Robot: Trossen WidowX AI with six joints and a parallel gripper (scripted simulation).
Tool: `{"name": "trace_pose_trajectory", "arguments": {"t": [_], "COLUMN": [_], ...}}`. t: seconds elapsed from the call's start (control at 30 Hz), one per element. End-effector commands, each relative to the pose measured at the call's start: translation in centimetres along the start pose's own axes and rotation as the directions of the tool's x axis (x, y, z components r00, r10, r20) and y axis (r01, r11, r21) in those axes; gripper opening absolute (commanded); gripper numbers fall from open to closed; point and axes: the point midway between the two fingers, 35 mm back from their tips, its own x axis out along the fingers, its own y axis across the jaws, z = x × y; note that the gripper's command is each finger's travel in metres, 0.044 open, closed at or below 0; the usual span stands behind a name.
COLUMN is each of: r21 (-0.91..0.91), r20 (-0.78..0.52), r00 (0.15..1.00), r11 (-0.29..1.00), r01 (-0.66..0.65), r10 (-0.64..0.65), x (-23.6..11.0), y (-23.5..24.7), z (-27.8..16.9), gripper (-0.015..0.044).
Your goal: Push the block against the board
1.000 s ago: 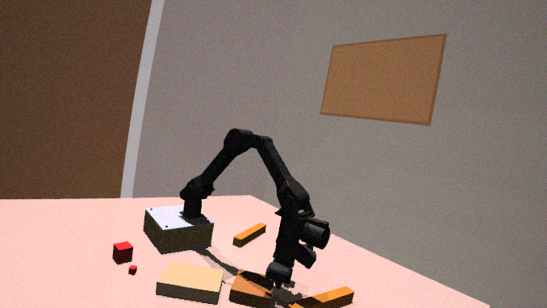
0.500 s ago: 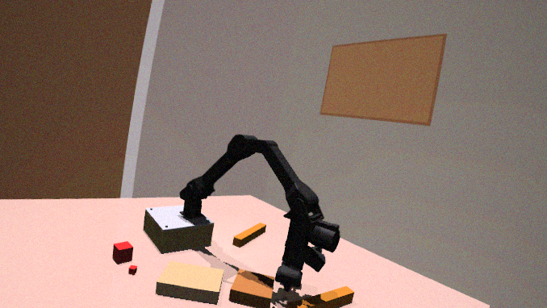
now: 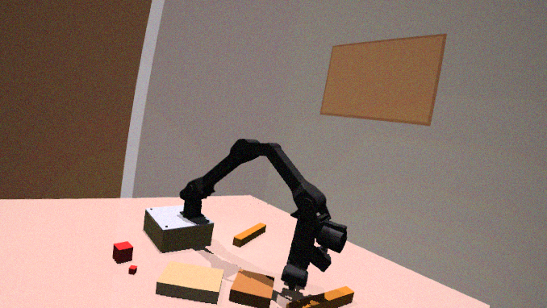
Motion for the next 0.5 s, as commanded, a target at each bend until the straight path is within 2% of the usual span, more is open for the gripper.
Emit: {"name": "trace_pose_trajectory", "arguments": {"t": [0.0, 0.23, 0.47], "r21": [0.006, 0.001, -0.099], "r20": [0.021, 0.021, 0.019], "r00": [1.000, 1.000, 1.000], "r11": [1.000, 1.000, 0.995], "r01": [0.012, 0.012, 0.013], "r10": [-0.012, -0.012, -0.011], "x": [-4.1, -4.4, -4.3], "y": [-0.2, -0.1, 0.3], "z": [0.4, 0.2, -2.5], "gripper": [0.0000, 0.0000, 0.0000]}}
